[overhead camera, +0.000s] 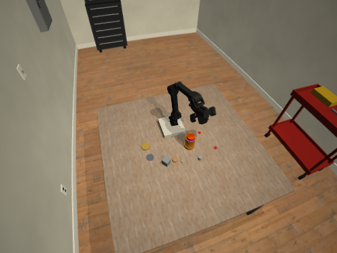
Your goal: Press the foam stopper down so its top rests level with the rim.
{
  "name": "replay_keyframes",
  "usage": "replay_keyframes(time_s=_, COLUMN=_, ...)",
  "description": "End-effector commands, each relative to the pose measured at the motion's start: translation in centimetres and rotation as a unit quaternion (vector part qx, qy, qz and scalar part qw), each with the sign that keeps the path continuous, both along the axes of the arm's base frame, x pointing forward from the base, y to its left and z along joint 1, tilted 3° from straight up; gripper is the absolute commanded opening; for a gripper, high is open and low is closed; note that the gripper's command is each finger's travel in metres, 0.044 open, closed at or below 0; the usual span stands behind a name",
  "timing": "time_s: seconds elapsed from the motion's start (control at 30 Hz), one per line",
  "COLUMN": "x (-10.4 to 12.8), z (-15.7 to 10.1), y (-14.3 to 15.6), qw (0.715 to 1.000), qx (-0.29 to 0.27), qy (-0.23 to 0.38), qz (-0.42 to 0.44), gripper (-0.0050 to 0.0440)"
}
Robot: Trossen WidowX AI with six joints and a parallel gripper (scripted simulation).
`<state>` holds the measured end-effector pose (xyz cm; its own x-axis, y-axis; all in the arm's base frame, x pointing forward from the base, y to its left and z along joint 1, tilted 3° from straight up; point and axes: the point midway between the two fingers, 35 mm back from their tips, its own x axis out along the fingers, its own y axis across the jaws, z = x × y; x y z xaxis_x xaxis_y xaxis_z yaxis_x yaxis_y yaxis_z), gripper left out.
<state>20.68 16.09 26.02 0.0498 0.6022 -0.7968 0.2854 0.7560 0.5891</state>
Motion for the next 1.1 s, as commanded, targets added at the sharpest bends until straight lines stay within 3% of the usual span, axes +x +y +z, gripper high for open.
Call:
replay_keyframes(time_s=0.0, x=1.2, z=-3.7, y=-3.0, qw=0.992, qx=-0.109, qy=-0.04, qz=0.057, gripper=0.0)
replay_keyframes(time_s=0.3, x=2.2, z=-8.1, y=-9.2, qw=0.925, qx=-0.294, qy=-0.084, qz=0.225, gripper=0.0)
replay_keyframes(time_s=0.43, x=2.2, z=-8.5, y=-10.0, qw=0.91, qx=-0.313, qy=-0.087, qz=0.257, gripper=0.0)
replay_keyframes(time_s=0.8, x=2.2, z=-8.6, y=-10.0, qw=0.91, qx=-0.313, qy=-0.087, qz=0.257, gripper=0.0)
replay_keyframes(time_s=1.07, x=2.2, z=-11.2, y=-10.0, qw=0.91, qx=-0.313, qy=-0.087, qz=0.257, gripper=0.0)
